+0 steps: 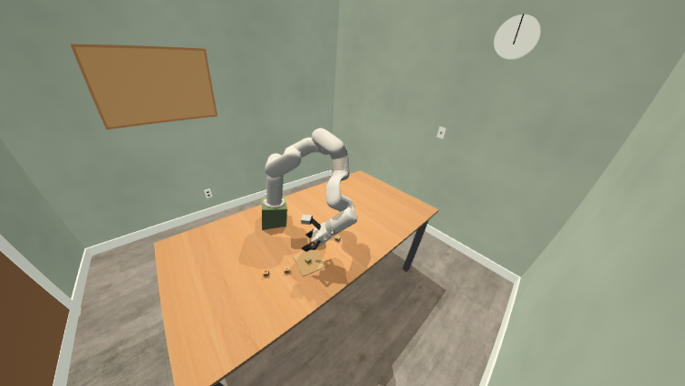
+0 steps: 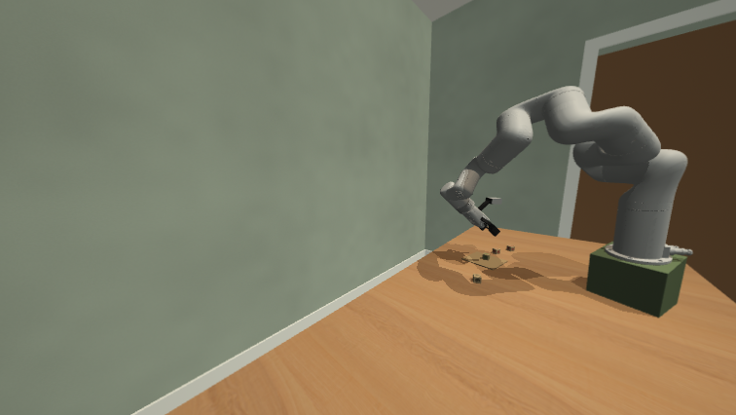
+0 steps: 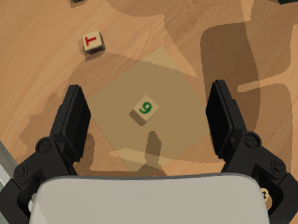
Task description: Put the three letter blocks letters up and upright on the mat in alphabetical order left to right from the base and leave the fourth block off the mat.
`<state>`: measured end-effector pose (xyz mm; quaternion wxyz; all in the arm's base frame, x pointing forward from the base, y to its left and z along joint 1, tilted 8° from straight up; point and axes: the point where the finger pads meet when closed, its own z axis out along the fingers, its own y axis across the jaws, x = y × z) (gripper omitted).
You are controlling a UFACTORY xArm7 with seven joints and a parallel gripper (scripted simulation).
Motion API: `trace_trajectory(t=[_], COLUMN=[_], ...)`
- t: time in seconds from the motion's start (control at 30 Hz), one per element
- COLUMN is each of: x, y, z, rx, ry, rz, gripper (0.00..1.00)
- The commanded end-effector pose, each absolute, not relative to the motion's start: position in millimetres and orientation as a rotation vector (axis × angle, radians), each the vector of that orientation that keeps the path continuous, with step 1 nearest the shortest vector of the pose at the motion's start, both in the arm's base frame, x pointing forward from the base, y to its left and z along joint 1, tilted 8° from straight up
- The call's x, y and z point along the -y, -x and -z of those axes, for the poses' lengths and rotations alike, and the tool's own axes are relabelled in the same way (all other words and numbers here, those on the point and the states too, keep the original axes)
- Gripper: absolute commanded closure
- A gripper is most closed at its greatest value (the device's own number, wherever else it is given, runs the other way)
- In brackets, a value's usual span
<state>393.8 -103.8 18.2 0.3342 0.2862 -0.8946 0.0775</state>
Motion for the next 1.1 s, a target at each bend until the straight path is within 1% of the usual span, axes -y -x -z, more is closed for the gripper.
trace_trajectory(t=[0.0,0.1,0.17,0.23,0.3,0.33,0.37,0.47,1.07], x=[104.4,105.8,128.5,128.5,172.8,172.8,193.3,214.5,215.8], y=[-394.8,-394.6,-389.7,-389.7,-376.4,-376.4,-368.5,-358.9,-358.4], z=[-19.5,-19.2,-14.8,-14.8,-7.1,-7.1,-3.8,-0.7,-0.5], rx=[2.339,2.339,2.341,2.341,2.342,2.342,2.341,2.339,2.339], ry=[-0.746,-0.746,-0.745,-0.745,-0.745,-0.745,-0.745,-0.746,-0.746], rz=[-0.204,-0.204,-0.204,-0.204,-0.204,-0.204,-0.204,-0.204,-0.204], gripper=[0.00,0.00,0.00,0.00,0.00,0.00,0.00,0.00,0.00])
